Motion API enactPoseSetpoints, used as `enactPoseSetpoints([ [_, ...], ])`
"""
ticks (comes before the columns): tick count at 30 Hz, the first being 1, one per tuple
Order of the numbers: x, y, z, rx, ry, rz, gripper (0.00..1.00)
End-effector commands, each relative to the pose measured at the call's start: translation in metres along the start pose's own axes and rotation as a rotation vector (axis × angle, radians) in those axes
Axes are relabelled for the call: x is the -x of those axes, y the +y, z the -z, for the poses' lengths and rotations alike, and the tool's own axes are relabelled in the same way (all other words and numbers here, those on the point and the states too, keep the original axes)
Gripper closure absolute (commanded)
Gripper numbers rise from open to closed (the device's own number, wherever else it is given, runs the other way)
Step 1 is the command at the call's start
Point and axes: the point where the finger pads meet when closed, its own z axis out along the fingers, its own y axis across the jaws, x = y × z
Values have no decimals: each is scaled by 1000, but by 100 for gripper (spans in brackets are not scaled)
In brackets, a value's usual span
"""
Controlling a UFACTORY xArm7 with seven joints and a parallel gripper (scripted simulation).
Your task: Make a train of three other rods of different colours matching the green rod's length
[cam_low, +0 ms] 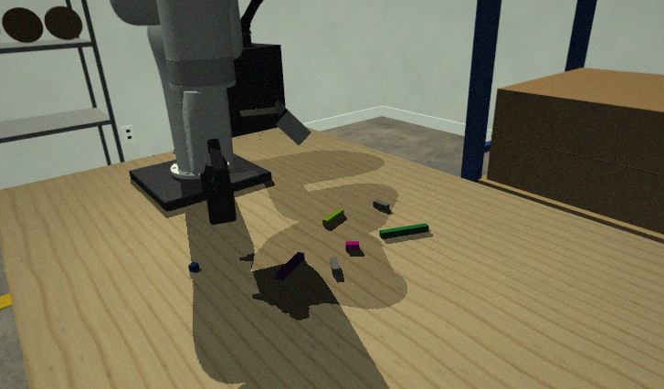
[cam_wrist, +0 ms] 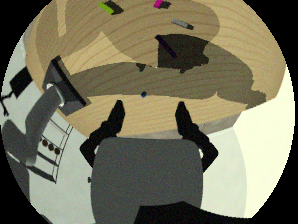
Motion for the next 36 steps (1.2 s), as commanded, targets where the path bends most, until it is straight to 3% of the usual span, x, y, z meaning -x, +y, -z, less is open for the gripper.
enactPoseSetpoints([
  [1, -10, 5, 1, 3, 10, 167, 0],
  [5, -14, 6, 1, 4, 9, 235, 0],
  [20, -48, 15, -2, 7, 5, 776, 0],
  [22, -48, 15, -2, 7, 5, 776, 0],
  [23, -54, 16, -2, 8, 4, 873, 0],
  [36, -82, 20, -5, 10, 3, 1283, 0],
])
